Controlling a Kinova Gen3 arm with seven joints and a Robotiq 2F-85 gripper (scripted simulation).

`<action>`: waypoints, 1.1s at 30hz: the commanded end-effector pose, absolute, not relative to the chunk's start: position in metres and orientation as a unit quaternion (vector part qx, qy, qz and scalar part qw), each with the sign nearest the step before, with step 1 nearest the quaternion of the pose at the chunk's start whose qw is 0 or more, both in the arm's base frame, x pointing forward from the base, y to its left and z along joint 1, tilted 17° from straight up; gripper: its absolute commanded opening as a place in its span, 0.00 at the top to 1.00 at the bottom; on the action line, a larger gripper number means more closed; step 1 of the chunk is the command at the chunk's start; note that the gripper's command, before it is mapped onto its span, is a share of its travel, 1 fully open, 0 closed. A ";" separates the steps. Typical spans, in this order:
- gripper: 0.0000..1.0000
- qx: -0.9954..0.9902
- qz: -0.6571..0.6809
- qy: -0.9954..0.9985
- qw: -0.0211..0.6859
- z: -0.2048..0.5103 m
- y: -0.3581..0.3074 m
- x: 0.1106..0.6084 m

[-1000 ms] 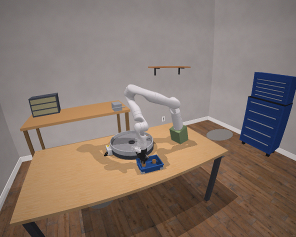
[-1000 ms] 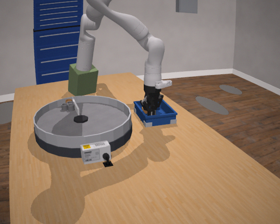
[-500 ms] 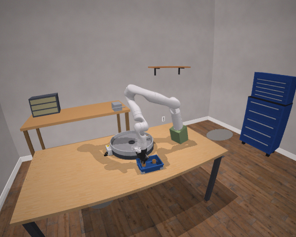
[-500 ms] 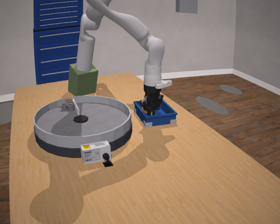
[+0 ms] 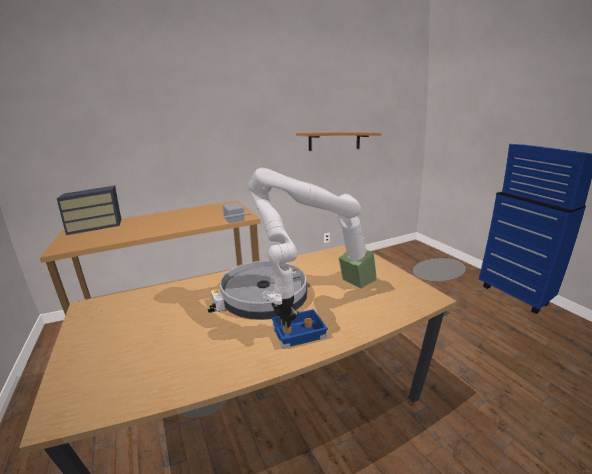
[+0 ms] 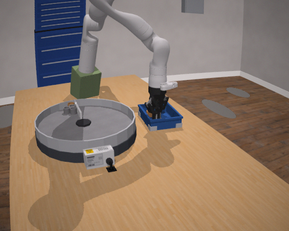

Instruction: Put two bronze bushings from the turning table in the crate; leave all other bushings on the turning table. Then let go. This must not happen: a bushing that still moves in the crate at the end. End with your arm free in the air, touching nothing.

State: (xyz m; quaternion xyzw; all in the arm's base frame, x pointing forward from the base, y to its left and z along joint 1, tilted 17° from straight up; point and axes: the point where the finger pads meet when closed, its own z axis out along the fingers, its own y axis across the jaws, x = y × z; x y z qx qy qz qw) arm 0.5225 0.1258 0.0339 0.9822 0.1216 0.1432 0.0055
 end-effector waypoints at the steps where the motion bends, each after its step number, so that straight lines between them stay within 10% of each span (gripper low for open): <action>1: 0.84 0.982 0.145 0.121 0.006 0.035 0.125 0.523; 33: 0.84 0.982 0.145 0.121 0.006 0.045 0.125 0.521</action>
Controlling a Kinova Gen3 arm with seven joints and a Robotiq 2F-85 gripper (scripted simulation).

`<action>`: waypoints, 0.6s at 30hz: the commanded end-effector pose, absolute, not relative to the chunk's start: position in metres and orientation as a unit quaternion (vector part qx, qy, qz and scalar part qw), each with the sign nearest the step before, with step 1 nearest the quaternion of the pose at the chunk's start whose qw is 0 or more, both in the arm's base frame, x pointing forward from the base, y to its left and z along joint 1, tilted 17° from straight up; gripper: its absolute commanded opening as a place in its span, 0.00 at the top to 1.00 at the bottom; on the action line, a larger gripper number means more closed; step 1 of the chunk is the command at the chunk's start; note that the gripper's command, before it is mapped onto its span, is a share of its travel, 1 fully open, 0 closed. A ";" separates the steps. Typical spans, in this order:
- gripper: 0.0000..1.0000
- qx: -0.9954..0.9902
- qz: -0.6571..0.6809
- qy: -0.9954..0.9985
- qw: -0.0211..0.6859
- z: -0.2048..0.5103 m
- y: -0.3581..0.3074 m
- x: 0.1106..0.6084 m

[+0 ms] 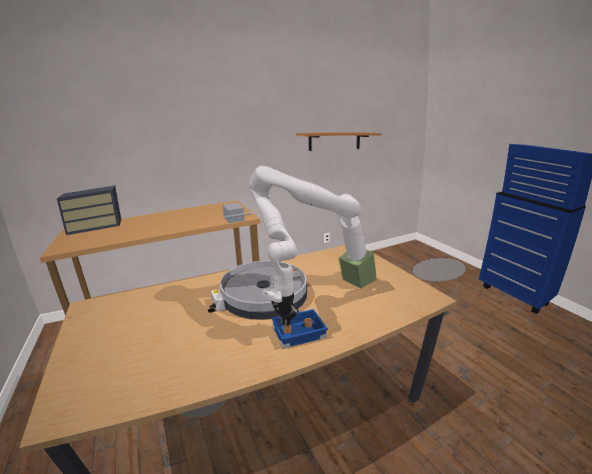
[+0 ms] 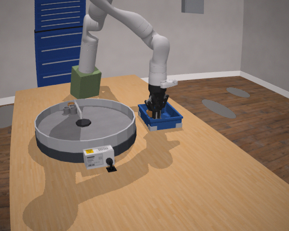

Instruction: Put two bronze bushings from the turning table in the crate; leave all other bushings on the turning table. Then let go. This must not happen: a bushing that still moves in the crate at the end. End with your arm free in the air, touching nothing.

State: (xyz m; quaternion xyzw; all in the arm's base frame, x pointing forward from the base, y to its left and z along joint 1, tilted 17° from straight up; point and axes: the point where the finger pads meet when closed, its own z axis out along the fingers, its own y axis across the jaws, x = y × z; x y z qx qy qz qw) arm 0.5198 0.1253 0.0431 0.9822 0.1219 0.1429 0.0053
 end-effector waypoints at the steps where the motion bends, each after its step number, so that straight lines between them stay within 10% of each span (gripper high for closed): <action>1: 0.84 0.982 0.145 0.121 0.006 0.045 0.125 0.521; 18: 0.84 0.982 0.144 0.121 0.006 0.050 0.124 0.519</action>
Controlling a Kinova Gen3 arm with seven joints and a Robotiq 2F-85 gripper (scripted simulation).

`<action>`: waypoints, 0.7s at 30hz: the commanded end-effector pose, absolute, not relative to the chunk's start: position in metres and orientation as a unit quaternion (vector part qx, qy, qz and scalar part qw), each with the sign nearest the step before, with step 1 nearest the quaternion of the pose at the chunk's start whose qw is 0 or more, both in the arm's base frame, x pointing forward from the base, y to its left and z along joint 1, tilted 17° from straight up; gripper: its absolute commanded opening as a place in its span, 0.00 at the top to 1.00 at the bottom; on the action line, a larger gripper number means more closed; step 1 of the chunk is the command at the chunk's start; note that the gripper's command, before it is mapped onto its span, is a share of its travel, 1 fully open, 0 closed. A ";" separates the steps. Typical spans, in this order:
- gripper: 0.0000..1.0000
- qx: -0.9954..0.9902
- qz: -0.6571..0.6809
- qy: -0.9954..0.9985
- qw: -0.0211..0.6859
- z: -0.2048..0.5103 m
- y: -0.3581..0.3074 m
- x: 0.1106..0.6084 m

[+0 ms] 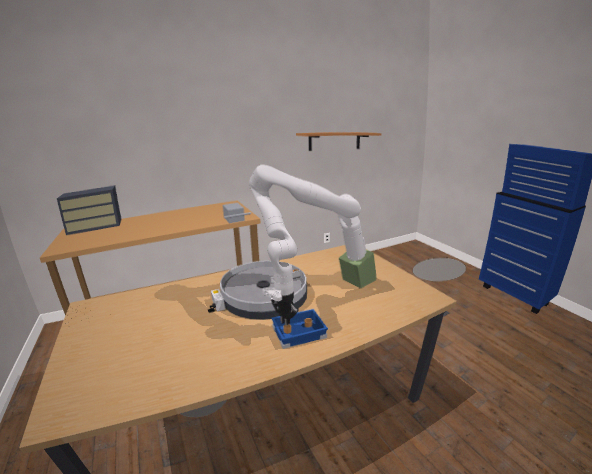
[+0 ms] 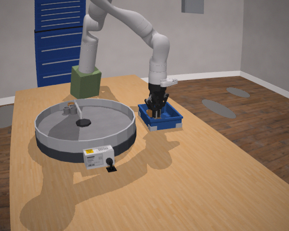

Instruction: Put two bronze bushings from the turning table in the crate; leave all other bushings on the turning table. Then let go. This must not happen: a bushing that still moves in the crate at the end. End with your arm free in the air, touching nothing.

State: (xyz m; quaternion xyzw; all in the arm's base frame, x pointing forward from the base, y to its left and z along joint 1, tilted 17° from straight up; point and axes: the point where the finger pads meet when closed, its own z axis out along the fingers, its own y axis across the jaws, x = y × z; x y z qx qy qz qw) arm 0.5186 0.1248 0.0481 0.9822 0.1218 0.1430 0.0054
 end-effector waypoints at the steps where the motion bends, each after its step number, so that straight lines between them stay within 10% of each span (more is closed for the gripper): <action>1: 0.84 0.982 0.144 0.121 0.006 0.050 0.124 0.519; 21: 0.84 0.982 0.144 0.121 0.006 0.099 0.123 0.505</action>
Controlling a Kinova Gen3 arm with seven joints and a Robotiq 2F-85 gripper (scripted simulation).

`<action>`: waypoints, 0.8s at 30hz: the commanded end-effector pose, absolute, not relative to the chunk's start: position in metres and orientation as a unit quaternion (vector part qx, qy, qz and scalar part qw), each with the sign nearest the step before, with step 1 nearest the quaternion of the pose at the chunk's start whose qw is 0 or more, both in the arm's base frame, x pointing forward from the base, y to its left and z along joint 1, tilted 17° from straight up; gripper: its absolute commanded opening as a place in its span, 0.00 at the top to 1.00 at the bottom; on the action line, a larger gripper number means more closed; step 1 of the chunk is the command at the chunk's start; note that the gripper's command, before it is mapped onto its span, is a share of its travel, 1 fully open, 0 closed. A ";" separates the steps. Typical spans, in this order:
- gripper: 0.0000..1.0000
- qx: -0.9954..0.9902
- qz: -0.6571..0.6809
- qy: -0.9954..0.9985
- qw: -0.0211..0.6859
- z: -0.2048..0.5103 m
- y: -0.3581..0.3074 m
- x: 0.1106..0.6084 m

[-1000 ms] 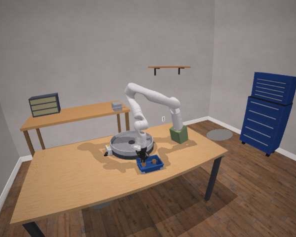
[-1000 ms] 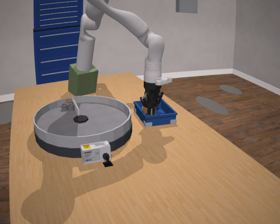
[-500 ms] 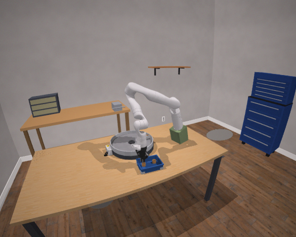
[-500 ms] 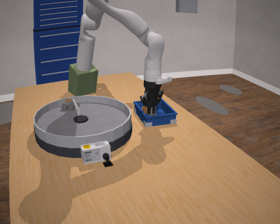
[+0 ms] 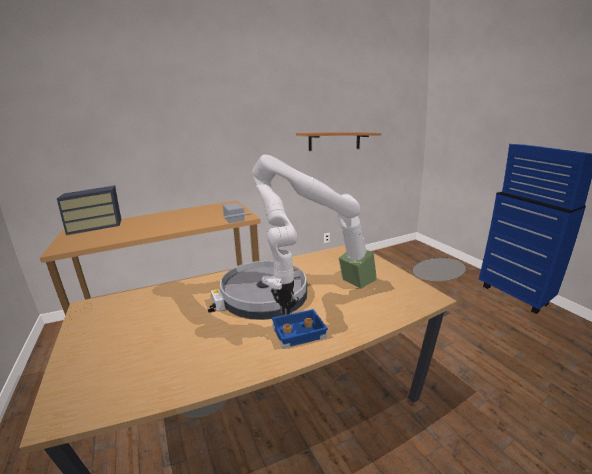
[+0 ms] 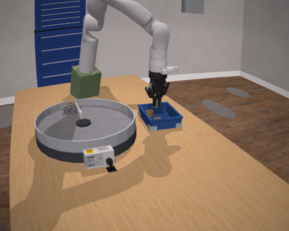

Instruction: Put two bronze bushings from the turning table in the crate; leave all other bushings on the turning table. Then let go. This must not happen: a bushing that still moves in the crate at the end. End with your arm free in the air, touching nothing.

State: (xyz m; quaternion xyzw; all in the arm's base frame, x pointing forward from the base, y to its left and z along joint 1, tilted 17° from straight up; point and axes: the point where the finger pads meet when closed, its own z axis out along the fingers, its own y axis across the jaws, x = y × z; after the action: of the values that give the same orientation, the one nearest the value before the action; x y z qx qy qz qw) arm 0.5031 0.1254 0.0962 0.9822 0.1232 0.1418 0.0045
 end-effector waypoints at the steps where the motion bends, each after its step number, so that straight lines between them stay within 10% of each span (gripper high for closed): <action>1: 0.84 0.982 0.144 0.121 0.006 0.099 0.123 0.505; 24: 0.84 0.982 0.144 0.123 0.005 0.147 0.123 0.489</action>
State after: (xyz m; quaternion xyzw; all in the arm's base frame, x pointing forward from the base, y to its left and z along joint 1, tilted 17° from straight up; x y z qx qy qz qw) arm 0.4891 0.1231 0.1466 0.9821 0.1224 0.1428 0.0051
